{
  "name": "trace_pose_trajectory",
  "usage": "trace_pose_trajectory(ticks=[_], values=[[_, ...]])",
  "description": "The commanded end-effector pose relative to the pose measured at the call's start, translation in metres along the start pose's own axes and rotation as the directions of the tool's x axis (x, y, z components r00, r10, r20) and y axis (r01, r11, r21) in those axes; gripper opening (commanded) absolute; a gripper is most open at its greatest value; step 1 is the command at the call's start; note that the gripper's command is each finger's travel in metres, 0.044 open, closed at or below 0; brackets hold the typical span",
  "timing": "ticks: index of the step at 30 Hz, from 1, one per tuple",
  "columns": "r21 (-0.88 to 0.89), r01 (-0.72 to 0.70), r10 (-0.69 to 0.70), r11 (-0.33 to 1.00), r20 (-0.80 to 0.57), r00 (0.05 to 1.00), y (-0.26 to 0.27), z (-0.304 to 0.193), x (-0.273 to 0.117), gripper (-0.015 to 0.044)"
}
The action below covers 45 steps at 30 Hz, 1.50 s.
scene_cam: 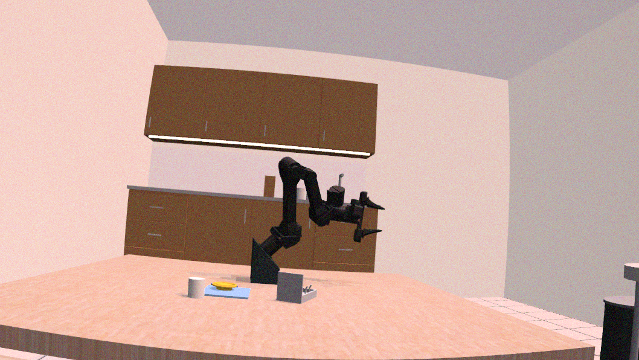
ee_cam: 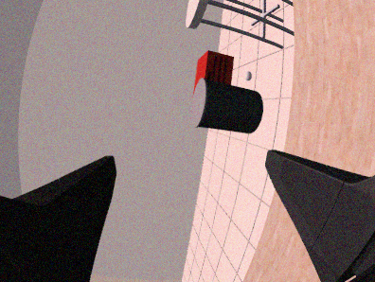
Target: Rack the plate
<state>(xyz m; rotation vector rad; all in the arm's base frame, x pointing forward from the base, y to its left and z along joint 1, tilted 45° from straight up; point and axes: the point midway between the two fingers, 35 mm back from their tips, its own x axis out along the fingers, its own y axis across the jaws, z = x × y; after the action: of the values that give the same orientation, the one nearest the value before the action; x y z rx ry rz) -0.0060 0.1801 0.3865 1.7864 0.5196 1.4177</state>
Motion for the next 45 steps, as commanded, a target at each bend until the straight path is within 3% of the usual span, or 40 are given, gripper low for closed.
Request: trace_pose_trajectory(ticks=[1,10,20,32,45], values=[[-0.003,0.0,0.0,1.0,0.0,1.0,0.0,0.0,0.0,0.04],[-0.235,0.039,-0.04,0.971,0.003,0.999,-0.014,-0.005,0.02,0.04],[-0.532,0.126,-0.129,0.837,0.033,0.991,-0.044,-0.002,0.049,0.04],[-0.789,0.256,-0.27,0.559,0.118,0.956,-0.091,0.026,0.083,0.04],[-0.899,0.39,-0.437,0.198,0.275,0.857,-0.147,0.093,0.104,0.04]])
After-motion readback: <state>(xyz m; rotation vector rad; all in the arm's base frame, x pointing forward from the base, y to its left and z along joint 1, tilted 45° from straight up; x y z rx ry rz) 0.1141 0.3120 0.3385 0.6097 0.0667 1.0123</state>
